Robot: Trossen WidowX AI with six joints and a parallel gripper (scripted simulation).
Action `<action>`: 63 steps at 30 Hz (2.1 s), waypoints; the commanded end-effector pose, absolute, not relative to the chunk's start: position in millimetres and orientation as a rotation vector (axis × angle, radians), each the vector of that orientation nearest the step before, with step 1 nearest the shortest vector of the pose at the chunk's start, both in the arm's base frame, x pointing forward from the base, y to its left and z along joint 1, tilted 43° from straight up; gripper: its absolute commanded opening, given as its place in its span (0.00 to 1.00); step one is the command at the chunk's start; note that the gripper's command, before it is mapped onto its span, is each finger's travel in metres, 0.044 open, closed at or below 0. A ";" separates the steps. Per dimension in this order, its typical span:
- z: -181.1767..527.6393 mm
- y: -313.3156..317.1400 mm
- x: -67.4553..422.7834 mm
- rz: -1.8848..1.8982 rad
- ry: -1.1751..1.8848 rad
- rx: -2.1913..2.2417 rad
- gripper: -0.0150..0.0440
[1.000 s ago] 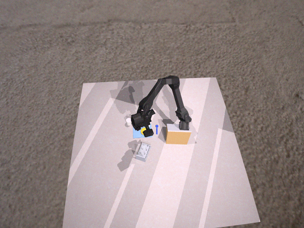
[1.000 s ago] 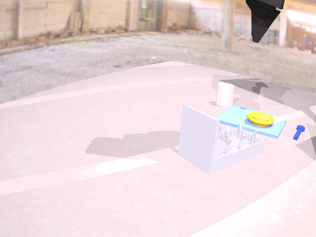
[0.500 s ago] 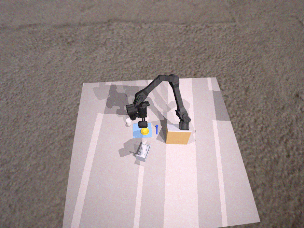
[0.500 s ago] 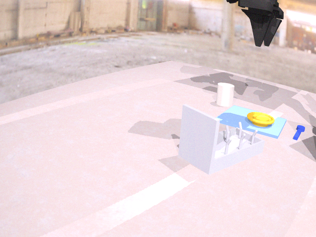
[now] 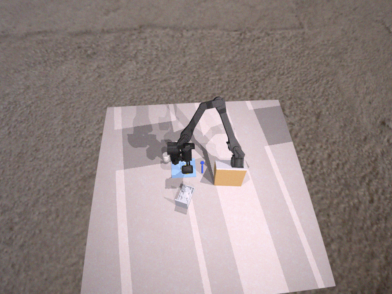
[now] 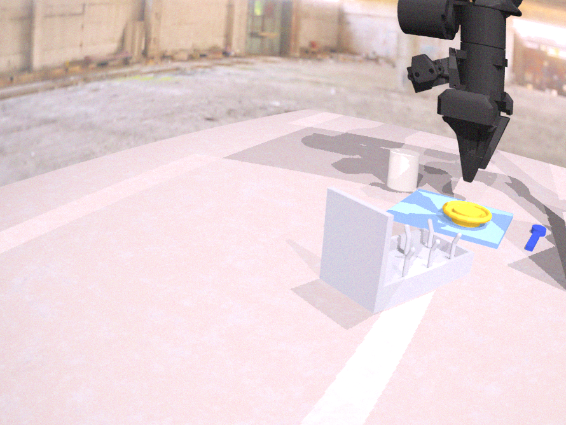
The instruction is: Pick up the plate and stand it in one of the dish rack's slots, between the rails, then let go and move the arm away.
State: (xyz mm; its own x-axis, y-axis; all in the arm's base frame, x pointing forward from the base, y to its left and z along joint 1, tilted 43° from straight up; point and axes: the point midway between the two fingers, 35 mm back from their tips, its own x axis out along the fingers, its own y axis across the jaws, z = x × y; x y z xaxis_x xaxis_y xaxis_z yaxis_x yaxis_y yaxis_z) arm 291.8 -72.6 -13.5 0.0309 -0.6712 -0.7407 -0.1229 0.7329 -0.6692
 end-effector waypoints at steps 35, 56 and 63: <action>-55.5 -112.0 296.0 -0.473 1.496 -0.694 0.93; -56.2 -112.6 296.0 -0.473 1.496 -0.694 0.75; -41.7 -94.9 301.9 -0.464 1.496 -0.687 0.44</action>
State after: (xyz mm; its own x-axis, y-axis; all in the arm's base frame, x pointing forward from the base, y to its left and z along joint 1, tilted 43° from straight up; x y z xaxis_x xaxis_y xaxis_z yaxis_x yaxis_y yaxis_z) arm 293.8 -105.2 -51.6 0.0254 -0.6727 -0.7395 -0.1423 0.7298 -0.6687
